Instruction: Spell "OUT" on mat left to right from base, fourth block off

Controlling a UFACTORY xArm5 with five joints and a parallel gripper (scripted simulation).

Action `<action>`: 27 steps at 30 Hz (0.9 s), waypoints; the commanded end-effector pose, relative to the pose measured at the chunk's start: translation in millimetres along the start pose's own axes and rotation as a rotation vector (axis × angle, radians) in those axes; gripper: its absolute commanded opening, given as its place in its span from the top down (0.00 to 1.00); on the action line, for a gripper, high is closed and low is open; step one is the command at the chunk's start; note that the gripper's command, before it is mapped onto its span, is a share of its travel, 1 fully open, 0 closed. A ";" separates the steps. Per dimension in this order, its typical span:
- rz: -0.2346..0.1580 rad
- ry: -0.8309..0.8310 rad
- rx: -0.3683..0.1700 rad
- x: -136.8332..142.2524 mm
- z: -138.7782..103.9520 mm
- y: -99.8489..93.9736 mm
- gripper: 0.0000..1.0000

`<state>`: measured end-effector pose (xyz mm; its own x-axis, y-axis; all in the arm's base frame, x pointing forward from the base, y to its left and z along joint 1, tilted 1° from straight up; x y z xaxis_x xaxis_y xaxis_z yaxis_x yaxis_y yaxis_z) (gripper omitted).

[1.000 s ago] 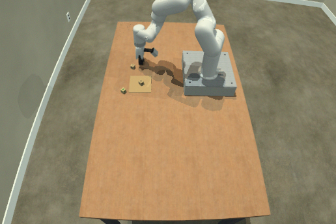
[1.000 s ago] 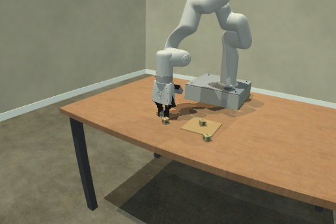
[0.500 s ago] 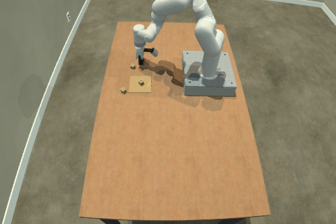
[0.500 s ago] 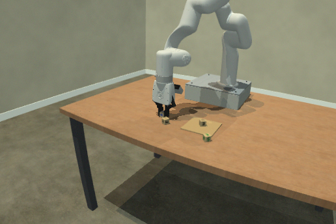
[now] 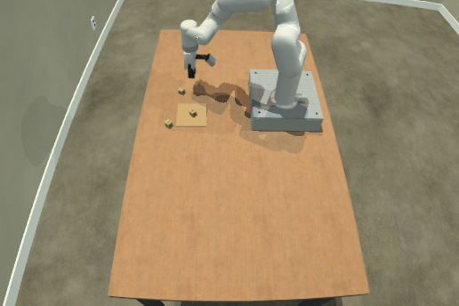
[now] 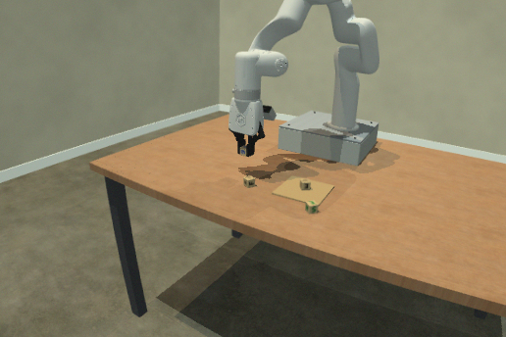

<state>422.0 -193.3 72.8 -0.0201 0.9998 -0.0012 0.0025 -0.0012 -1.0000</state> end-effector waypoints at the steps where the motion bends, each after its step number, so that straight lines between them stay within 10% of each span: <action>1: -0.001 0.000 0.001 0.1 0.8 -18.9 0.79; 17: -0.001 -0.006 0.001 0.9 0.5 -29.9 0.79; 27: 0.000 -0.313 0.000 43.9 -10.2 -31.4 0.79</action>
<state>427.0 -163.9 102.2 -0.2224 0.9750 0.0012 -0.0021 0.0008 -1.0000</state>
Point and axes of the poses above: the point where the finger pads meet when closed, its own y axis out along the fingers, its own x axis across the jaws, z = x × y, the point moved 7 cm from there along -y, back along the fingers, and after that the axes turned 9 degrees about -y, right-handed, at the moved point
